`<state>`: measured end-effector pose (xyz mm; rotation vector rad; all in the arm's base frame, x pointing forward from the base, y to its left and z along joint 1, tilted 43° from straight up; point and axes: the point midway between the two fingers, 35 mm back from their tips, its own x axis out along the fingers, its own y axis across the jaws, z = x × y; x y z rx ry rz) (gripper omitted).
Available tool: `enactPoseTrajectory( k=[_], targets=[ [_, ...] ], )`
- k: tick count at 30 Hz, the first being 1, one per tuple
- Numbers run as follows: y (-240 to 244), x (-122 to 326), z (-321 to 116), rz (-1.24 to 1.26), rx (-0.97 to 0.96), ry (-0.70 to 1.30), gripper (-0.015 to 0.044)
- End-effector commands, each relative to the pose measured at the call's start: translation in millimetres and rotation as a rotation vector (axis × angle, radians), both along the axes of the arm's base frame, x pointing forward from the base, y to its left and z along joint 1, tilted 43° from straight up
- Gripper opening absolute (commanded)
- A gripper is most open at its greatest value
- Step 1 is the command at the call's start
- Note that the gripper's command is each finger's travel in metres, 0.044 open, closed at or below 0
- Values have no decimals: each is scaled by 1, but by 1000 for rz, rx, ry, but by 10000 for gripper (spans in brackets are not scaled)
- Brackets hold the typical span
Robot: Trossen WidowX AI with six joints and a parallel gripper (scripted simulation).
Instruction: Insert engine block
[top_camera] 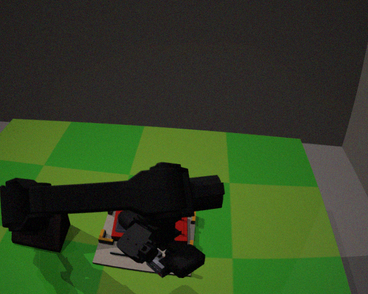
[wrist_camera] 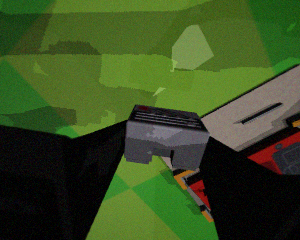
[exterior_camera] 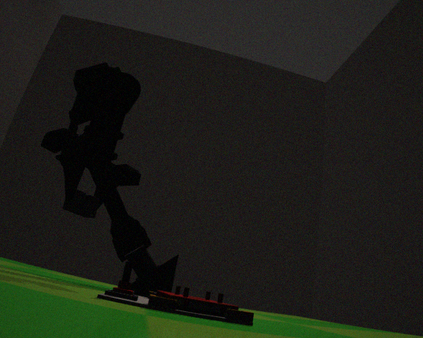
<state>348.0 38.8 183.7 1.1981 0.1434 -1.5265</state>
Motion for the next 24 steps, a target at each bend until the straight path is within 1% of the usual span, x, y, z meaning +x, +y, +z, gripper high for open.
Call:
enactPoseTrajectory(
  k=[1, 24],
  targets=[
    [-1, 0, -2, 88, -16, 81, 0],
    [-3, 0, -5, 667, -136, 610, 0]
  ],
)
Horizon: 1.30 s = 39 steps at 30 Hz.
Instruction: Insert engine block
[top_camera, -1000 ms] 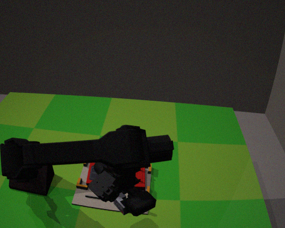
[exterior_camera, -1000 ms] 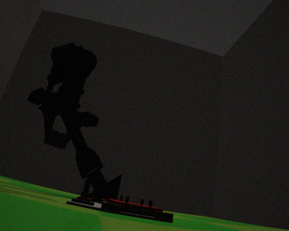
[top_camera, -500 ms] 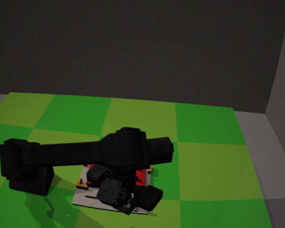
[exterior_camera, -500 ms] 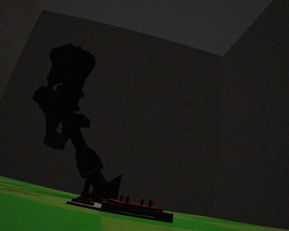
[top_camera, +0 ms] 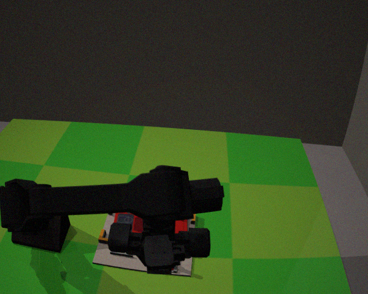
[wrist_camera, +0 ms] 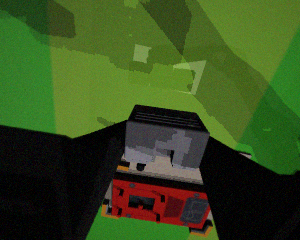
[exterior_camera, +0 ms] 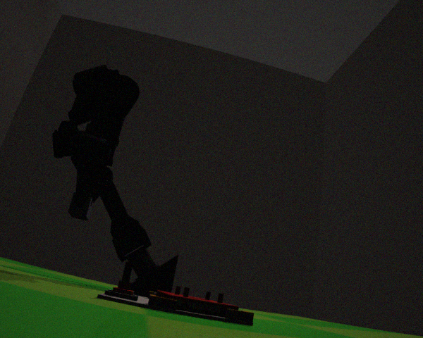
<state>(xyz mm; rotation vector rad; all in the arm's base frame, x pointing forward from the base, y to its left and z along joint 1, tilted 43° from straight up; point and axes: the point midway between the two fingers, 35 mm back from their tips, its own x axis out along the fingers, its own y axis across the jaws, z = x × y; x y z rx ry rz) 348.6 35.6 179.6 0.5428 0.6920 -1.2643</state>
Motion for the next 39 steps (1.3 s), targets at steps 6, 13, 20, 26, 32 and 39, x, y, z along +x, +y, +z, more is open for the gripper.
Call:
enactPoseTrajectory(
  k=[6, 13, 20, 26, 32, 39],
  targets=[
    [-1, 0, -1, 226, -46, 206, 0],
    [-1, 0, -2, 402, -82, 367, 0],
    [-2, 0, -3, 578, -119, 528, 0],
    [-2, 0, -3, 729, -150, 666, 0],
    [-3, 0, -4, 880, -182, 804, 0],
    [-3, 1, -4, 1057, -219, 965, 0]
  ],
)
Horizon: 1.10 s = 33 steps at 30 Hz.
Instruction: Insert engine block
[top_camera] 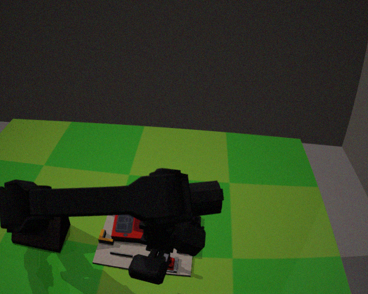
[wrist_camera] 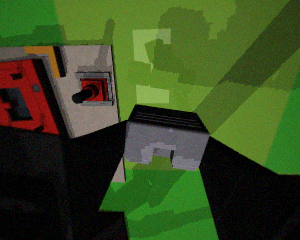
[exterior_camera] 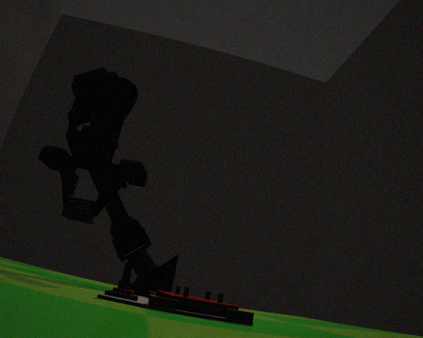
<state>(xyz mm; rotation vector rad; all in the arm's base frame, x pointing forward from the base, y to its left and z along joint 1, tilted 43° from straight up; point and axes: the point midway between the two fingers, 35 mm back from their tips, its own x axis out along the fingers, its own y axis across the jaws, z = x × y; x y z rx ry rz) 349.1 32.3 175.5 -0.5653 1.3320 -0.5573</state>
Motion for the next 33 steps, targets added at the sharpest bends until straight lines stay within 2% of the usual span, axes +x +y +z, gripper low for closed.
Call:
enactPoseTrajectory(
  k=[1, 18, 33],
  targets=[
    [0, 0, 0, 100, -21, 90, 0],
    [-2, 0, -2, 529, -110, 481, 0],
    [-19, 4, -21, 623, -131, 566, 0]
  ],
)
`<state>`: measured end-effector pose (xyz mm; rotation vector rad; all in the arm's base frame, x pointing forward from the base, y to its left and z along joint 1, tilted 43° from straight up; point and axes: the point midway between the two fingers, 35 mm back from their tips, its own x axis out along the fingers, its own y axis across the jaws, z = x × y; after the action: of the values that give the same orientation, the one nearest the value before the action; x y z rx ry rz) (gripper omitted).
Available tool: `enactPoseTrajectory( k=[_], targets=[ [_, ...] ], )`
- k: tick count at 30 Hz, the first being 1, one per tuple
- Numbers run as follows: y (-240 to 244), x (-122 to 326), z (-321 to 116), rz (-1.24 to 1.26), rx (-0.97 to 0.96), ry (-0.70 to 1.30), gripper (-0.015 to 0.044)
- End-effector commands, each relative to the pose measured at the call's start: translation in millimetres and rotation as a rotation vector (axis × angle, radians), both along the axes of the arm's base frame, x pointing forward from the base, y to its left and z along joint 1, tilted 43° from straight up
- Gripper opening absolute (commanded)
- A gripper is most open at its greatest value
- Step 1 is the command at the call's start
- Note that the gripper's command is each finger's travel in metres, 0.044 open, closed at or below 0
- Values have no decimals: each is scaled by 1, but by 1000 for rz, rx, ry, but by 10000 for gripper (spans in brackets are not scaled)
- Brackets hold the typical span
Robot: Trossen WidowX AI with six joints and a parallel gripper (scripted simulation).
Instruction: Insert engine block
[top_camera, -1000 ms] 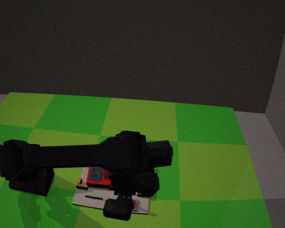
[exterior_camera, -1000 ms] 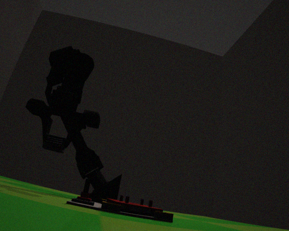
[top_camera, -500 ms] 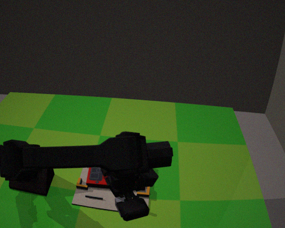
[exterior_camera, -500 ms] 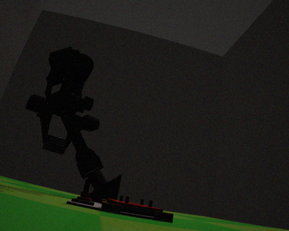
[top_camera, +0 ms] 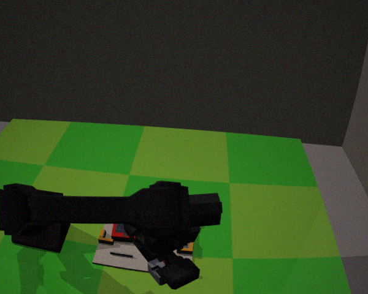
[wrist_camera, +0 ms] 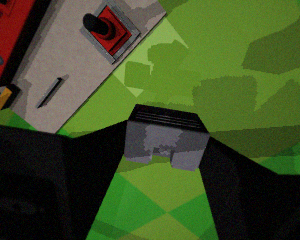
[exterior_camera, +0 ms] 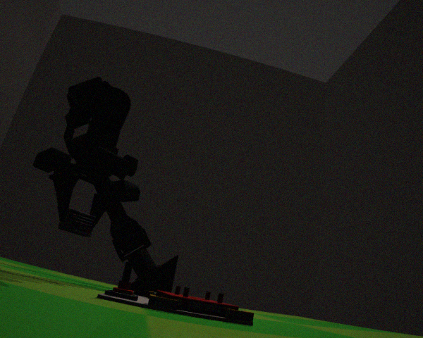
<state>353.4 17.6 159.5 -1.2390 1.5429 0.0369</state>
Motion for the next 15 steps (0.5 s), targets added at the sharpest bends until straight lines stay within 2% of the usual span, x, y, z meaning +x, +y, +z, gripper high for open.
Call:
enactPoseTrajectory(
  k=[1, 15],
  targets=[
    [-6, 0, -7, 11, -6, 7, 0],
    [-26, 5, -28, 11, -7, 7, 0]
  ],
)
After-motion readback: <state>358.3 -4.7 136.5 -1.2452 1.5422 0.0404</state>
